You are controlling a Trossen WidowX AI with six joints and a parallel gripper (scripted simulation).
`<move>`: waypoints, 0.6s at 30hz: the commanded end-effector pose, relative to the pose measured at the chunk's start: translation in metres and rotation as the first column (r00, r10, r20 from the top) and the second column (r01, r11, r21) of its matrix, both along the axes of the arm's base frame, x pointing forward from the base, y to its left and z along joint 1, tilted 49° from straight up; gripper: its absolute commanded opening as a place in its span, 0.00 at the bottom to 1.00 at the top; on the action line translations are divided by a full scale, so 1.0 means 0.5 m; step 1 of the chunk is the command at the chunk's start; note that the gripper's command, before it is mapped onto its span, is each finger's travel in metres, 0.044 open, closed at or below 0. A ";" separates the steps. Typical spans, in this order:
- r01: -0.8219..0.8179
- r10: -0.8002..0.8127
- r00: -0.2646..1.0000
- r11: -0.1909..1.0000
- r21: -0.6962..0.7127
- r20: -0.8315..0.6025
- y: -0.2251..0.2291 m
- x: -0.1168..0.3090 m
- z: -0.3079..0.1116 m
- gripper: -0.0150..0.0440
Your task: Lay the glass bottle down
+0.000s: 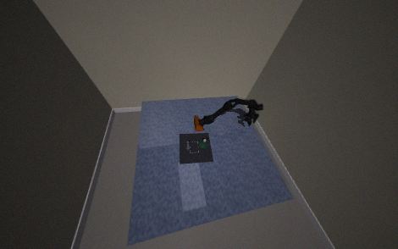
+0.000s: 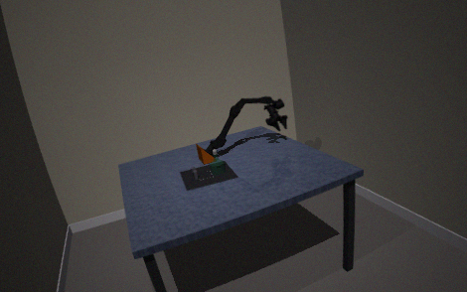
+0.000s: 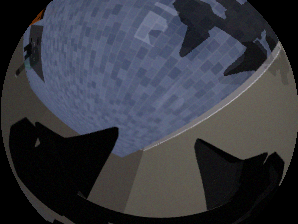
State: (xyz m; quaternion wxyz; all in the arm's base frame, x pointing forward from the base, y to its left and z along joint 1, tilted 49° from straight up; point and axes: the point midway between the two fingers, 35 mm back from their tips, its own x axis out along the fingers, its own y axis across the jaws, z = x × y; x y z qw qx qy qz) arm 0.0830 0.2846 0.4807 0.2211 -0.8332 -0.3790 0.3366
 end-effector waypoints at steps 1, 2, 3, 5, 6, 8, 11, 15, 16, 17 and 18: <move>0.004 -0.004 1.000 1.000 -0.005 -0.002 0.001 0.004 -0.003 0.98; 0.012 -0.012 1.000 1.000 -0.015 -0.007 0.003 0.011 -0.010 1.00; 0.026 -0.026 1.000 0.999 -0.025 -0.010 0.002 0.021 -0.017 1.00; 0.053 -0.054 0.998 0.997 -0.051 -0.029 0.005 0.045 -0.036 1.00; 0.069 -0.072 0.996 0.995 -0.066 -0.044 0.007 0.060 -0.049 1.00; 0.131 -0.138 0.987 0.987 -0.092 -0.081 0.001 0.102 -0.077 1.00; 0.218 -0.237 0.963 0.966 -0.141 -0.131 -0.018 0.173 -0.121 1.00; 0.303 -0.354 0.911 0.923 -0.237 -0.213 -0.056 0.261 -0.200 1.00; 0.317 -0.380 0.894 0.911 -0.263 -0.238 -0.067 0.282 -0.222 1.00; 0.330 -0.406 0.875 0.899 -0.287 -0.263 -0.081 0.303 -0.244 1.00; 0.346 -0.434 0.854 0.886 -0.308 -0.287 -0.097 0.323 -0.264 1.00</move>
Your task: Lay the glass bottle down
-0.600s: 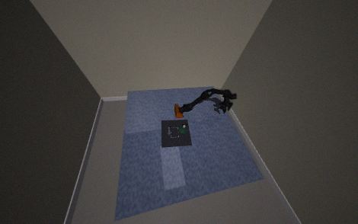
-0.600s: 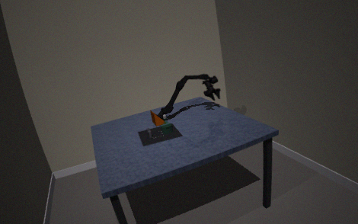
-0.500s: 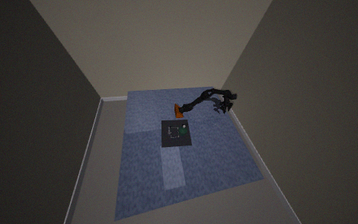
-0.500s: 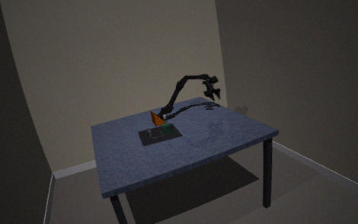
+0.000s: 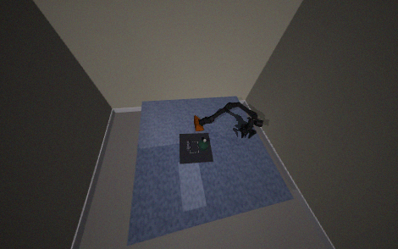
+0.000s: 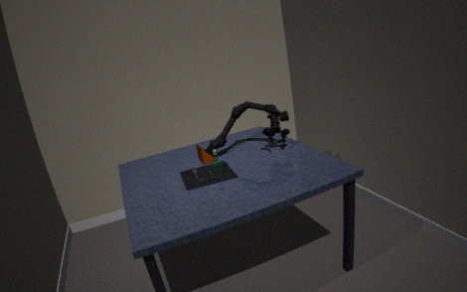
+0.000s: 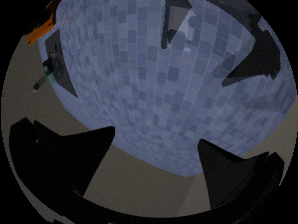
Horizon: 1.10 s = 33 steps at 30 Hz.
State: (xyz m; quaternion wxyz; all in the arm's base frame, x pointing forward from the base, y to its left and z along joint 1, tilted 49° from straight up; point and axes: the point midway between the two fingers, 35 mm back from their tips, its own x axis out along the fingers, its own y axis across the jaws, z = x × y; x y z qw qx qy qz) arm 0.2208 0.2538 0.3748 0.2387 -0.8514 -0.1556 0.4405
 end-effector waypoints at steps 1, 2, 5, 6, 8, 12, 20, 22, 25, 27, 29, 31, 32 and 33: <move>0.086 -0.091 0.989 0.995 -0.050 -0.118 -0.051 0.065 -0.074 1.00; 0.110 -0.118 0.981 0.992 -0.061 -0.155 -0.068 0.083 -0.095 1.00; 0.191 -0.206 0.942 0.978 -0.083 -0.267 -0.127 0.129 -0.157 1.00; 0.216 -0.233 0.924 0.972 -0.089 -0.304 -0.148 0.142 -0.177 1.00; 0.268 -0.284 0.880 0.959 -0.096 -0.380 -0.192 0.163 -0.216 1.00; 0.378 -0.368 0.767 0.921 -0.093 -0.526 -0.285 0.189 -0.288 1.00; 0.629 -0.420 0.473 0.777 -0.037 -0.775 -0.467 0.182 -0.401 1.00; 0.700 -0.404 0.391 0.714 -0.018 -0.827 -0.507 0.171 -0.423 1.00; 0.791 -0.358 0.291 0.612 0.013 -0.887 -0.564 0.150 -0.449 1.00; 0.846 -0.309 0.237 0.532 0.038 -0.921 -0.599 0.133 -0.464 1.00; 0.895 -0.252 0.193 0.442 0.064 -0.948 -0.632 0.113 -0.476 1.00; 0.936 -0.189 0.162 0.339 0.090 -0.969 -0.663 0.094 -0.485 1.00; 0.950 -0.164 0.153 0.296 0.100 -0.975 -0.674 0.087 -0.487 1.00; 0.957 -0.148 0.149 0.269 0.105 -0.978 -0.681 0.083 -0.489 1.00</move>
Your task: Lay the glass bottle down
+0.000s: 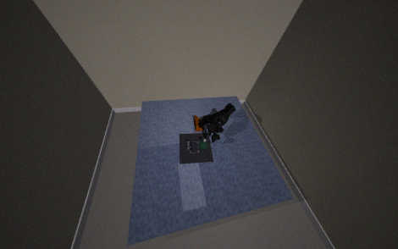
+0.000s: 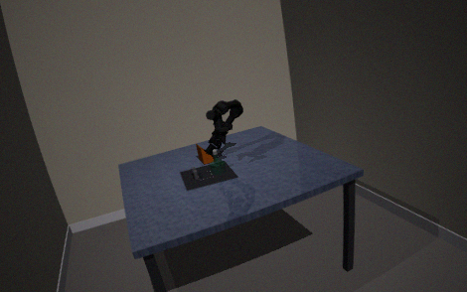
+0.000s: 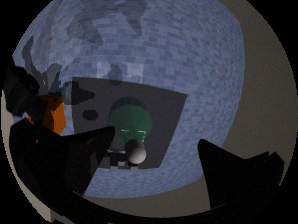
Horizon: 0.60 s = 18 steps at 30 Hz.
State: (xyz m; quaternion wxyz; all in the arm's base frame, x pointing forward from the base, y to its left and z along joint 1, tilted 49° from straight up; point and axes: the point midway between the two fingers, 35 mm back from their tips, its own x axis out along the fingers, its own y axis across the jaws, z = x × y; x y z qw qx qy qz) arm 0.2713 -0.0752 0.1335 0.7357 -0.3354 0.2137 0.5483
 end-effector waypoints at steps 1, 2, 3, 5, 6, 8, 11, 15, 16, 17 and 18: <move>0.103 -0.103 0.995 0.990 0.093 -0.004 -0.025 -0.019 -0.007 1.00; 0.095 -0.095 0.995 0.991 0.092 -0.012 -0.024 -0.018 -0.008 1.00; 0.080 -0.078 0.997 0.993 0.092 -0.028 -0.021 -0.017 -0.011 1.00; 0.031 -0.024 0.997 0.995 0.091 -0.078 -0.011 -0.011 -0.020 1.00; -0.005 0.015 0.994 0.996 0.092 -0.113 -0.004 -0.008 -0.026 1.00; -0.081 0.098 0.978 0.992 0.096 -0.183 0.010 -0.001 -0.038 1.00; -0.186 0.209 0.939 0.977 0.109 -0.273 0.030 0.005 -0.054 1.00; -0.194 0.217 0.935 0.975 0.110 -0.280 0.031 0.004 -0.056 1.00; -0.194 0.217 0.935 0.975 0.110 -0.280 0.031 0.004 -0.056 1.00; -0.194 0.217 0.935 0.975 0.110 -0.280 0.030 0.004 -0.057 1.00; -0.194 0.217 0.935 0.975 0.110 -0.280 0.029 0.004 -0.058 1.00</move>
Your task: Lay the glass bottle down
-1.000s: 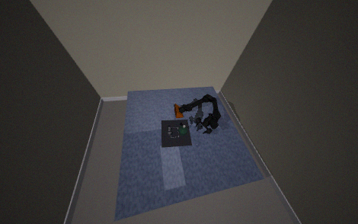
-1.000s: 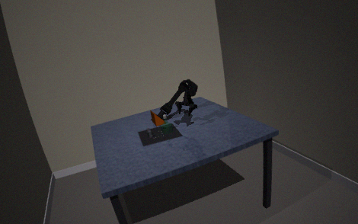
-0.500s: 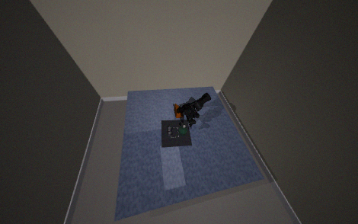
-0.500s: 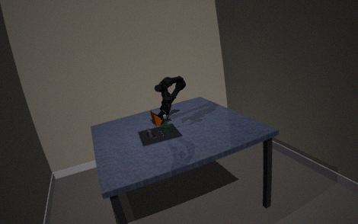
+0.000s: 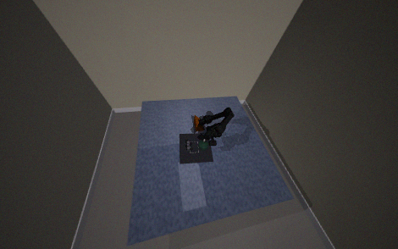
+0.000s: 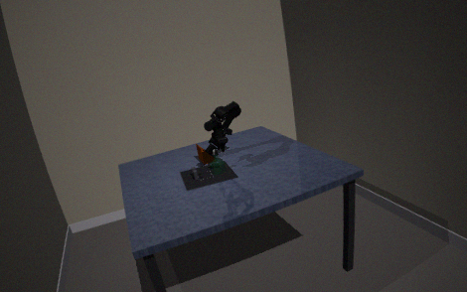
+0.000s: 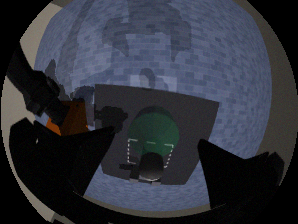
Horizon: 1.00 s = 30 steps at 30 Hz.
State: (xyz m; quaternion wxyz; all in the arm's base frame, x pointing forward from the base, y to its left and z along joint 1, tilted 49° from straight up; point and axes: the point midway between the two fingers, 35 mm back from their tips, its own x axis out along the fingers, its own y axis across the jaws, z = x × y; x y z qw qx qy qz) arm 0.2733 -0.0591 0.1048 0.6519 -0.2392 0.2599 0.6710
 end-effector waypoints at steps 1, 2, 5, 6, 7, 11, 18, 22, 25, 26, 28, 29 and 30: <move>-0.010 0.010 1.000 1.000 -0.005 -0.001 -0.005 0.000 -0.002 1.00; -0.010 0.010 1.000 1.000 -0.005 -0.001 -0.007 0.001 -0.004 1.00; -0.010 0.010 1.000 1.000 -0.006 -0.002 -0.013 0.001 -0.011 1.00; -0.010 0.010 1.000 1.000 -0.006 -0.002 -0.015 0.001 -0.013 1.00; -0.010 0.010 1.000 1.000 -0.006 -0.002 -0.017 0.001 -0.016 1.00; -0.009 0.009 1.000 1.000 -0.006 -0.002 -0.026 0.001 -0.025 1.00; -0.010 0.010 1.000 1.000 -0.006 -0.003 -0.041 0.000 -0.042 1.00; -0.010 0.010 1.000 1.000 -0.006 -0.003 -0.050 0.000 -0.052 1.00; -0.010 0.010 1.000 1.000 -0.005 -0.003 -0.056 -0.001 -0.060 1.00; -0.010 0.010 1.000 1.000 -0.005 -0.003 -0.058 -0.001 -0.062 1.00; -0.010 0.010 1.000 1.000 -0.005 -0.003 -0.061 -0.002 -0.065 1.00; -0.010 0.010 1.000 1.000 -0.005 -0.003 -0.062 -0.002 -0.066 1.00; -0.010 0.010 1.000 1.000 -0.005 -0.003 -0.062 -0.002 -0.066 0.96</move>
